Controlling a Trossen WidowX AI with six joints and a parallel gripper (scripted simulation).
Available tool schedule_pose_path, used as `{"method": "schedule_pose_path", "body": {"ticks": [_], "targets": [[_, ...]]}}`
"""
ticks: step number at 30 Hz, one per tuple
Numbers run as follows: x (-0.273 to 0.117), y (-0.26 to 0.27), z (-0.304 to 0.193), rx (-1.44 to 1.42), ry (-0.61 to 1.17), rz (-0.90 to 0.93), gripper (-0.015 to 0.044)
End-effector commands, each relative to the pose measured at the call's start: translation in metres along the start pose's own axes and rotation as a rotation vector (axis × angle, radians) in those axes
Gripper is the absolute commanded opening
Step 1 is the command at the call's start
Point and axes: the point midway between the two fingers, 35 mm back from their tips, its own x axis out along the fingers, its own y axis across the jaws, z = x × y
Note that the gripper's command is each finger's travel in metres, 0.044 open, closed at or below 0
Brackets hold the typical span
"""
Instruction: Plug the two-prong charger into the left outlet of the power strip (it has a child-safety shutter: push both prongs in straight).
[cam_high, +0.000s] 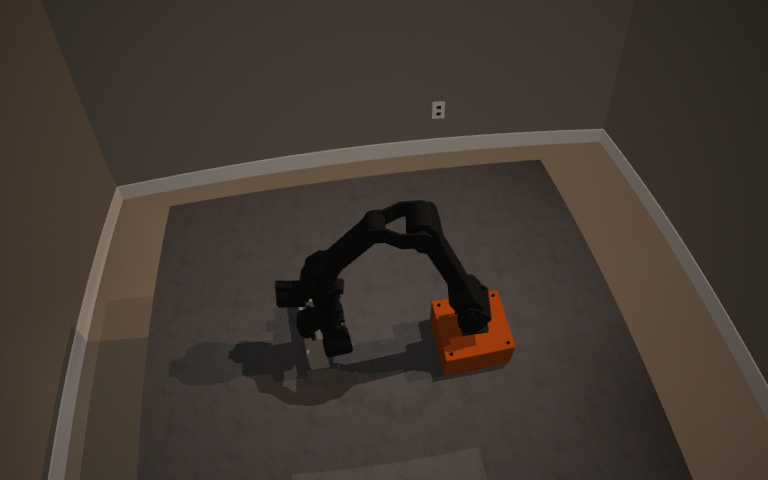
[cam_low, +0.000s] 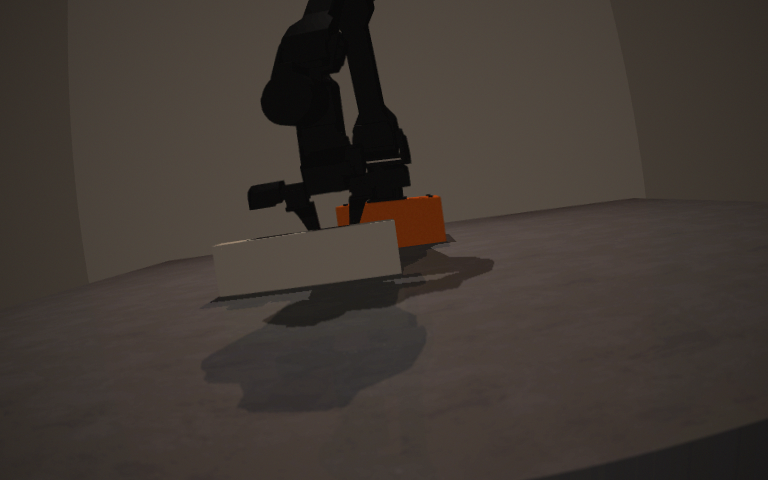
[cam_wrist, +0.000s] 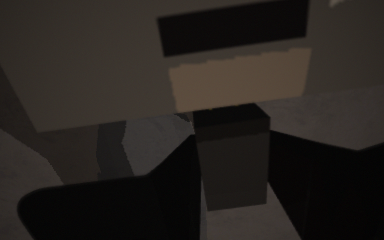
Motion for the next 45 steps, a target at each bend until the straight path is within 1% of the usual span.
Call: {"method": "schedule_pose_path", "body": {"ticks": [1, 45], "targets": [[-0.001, 0.000, 0.002, 0.005, -0.001, -0.002, 0.0000], [-0.002, -0.001, 0.018, 0.005, -0.002, -0.002, 0.0000]]}}
